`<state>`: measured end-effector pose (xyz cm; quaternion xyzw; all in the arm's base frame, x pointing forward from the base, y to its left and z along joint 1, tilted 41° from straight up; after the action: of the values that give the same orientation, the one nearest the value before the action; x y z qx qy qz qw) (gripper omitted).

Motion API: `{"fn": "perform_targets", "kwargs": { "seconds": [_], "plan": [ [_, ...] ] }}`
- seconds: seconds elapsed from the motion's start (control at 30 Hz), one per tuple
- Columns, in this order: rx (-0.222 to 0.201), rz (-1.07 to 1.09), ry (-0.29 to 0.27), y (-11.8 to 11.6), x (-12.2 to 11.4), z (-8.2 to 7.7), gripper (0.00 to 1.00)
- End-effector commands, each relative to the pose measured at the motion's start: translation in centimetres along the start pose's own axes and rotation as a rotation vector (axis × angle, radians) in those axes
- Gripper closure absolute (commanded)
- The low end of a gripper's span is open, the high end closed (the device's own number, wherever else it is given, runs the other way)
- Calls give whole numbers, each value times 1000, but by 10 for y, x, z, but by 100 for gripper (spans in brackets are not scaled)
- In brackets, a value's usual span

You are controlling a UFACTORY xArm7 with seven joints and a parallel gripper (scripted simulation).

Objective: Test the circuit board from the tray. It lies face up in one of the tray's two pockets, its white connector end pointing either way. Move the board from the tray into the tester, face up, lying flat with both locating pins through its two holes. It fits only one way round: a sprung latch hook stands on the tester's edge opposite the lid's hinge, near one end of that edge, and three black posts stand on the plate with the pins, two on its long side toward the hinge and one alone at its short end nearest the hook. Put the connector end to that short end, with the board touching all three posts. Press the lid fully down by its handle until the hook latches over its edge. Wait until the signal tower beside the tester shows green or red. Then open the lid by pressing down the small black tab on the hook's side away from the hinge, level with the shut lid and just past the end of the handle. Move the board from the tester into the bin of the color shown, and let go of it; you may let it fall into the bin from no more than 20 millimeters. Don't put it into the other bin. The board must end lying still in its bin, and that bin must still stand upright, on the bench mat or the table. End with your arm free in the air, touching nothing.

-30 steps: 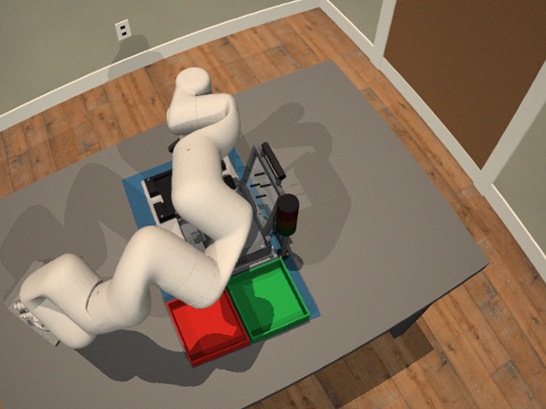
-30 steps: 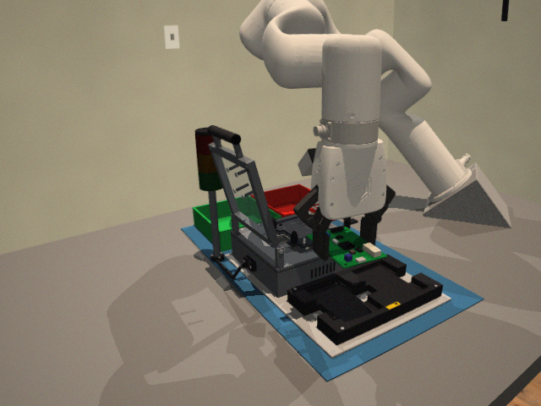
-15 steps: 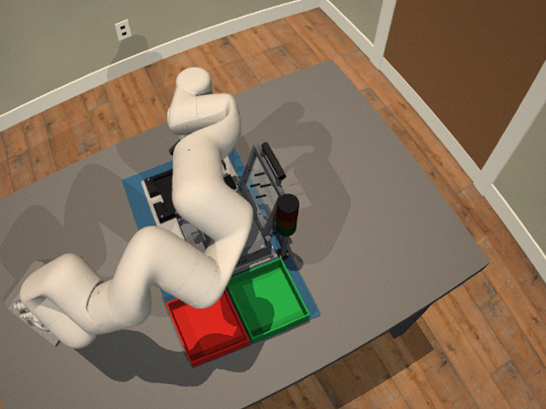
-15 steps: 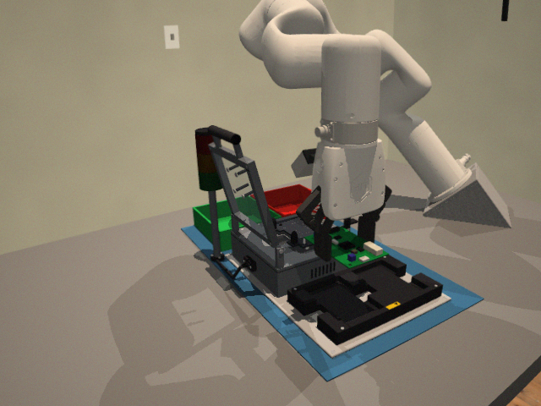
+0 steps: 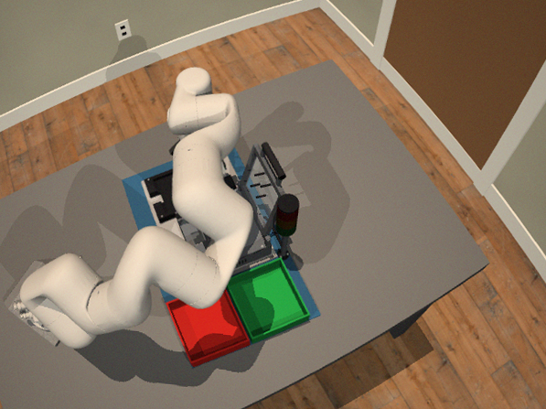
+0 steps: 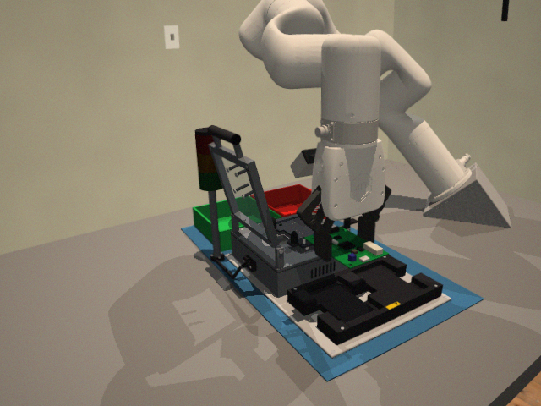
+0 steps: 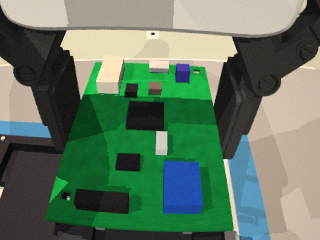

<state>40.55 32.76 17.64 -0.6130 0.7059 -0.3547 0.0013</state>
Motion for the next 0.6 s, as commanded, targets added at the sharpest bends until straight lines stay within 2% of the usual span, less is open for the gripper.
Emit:
{"fn": "perform_targets", "kwargs": {
  "seconds": [0.0,0.57],
  "plan": [
    [2,-1,-5,0,-1,-2,21],
    [2,-1,-5,0,2,-3,21]
  ]
}}
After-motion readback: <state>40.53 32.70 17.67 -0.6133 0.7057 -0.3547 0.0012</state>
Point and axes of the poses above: the point where the finger pads meet when closed, its own z axis out along the fingers, its own y axis across the jaws, x = y × z, the point moved 5 cm from there along -z, back along the fingers, and after that the axes turned 14 degrees about z, right-handed, at the moved point
